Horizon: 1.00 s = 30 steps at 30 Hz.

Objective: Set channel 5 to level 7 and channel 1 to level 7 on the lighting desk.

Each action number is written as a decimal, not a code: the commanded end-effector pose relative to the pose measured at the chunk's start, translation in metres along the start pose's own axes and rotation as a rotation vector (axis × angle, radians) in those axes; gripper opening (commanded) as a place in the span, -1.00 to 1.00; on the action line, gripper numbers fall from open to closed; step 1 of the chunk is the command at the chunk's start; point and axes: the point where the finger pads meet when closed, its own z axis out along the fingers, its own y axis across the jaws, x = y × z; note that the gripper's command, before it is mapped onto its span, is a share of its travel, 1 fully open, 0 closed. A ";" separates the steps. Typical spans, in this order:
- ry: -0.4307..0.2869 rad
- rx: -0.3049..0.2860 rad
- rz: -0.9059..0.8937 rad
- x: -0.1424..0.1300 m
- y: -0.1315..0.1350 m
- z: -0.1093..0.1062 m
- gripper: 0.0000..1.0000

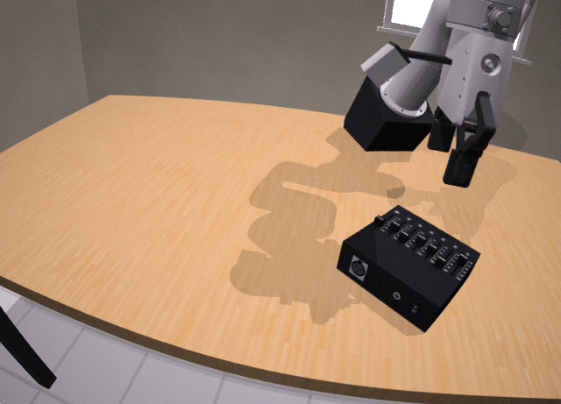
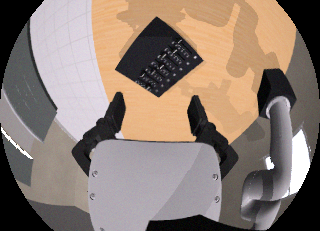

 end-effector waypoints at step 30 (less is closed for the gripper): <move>-0.002 -0.002 -0.907 -0.081 -0.001 0.077 -1.00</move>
